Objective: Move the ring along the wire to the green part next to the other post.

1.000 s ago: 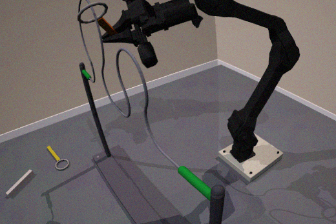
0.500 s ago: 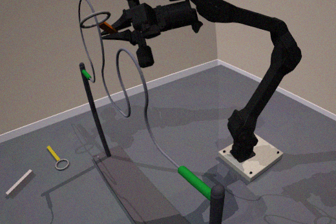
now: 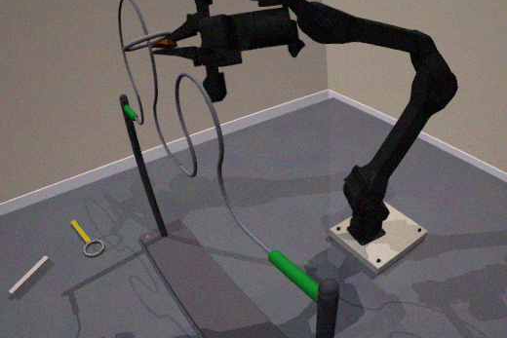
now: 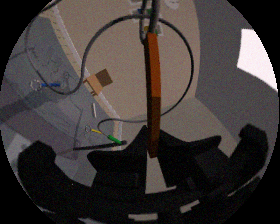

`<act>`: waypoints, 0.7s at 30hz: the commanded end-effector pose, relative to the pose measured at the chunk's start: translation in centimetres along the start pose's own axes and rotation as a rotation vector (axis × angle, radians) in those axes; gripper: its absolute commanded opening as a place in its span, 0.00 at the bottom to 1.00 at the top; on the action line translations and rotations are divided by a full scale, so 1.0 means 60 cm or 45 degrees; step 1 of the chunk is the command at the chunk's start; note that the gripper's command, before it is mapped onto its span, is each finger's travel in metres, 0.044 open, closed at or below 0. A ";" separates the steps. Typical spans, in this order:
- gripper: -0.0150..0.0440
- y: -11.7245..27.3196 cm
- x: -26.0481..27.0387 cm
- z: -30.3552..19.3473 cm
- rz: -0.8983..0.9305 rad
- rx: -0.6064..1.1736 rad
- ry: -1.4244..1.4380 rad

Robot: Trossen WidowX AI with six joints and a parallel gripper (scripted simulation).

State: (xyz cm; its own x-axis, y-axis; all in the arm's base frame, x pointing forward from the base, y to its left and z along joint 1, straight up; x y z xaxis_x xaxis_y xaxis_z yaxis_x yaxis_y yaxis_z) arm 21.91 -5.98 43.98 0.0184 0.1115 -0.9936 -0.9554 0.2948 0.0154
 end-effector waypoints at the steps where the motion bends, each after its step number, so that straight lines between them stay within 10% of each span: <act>1: 0.00 0.003 0.000 -0.001 -0.034 0.003 0.052; 21: 0.00 0.001 0.004 -0.005 -0.193 -0.004 0.327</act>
State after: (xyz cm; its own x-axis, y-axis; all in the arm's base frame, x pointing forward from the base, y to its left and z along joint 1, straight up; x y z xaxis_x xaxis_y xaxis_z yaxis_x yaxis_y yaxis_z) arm 21.89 -6.24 43.74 0.0775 -0.1441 -0.9865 -0.9491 0.2922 -0.1173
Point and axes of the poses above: the point midway between the two fingers, 35 mm back from their tips, its own y axis back along the fingers, its own x axis across the jaws, z = x × y, the point moved 8 cm from there along y, back along the fingers, and after that the axes turned 10 degrees about y, right-handed, at the moved point
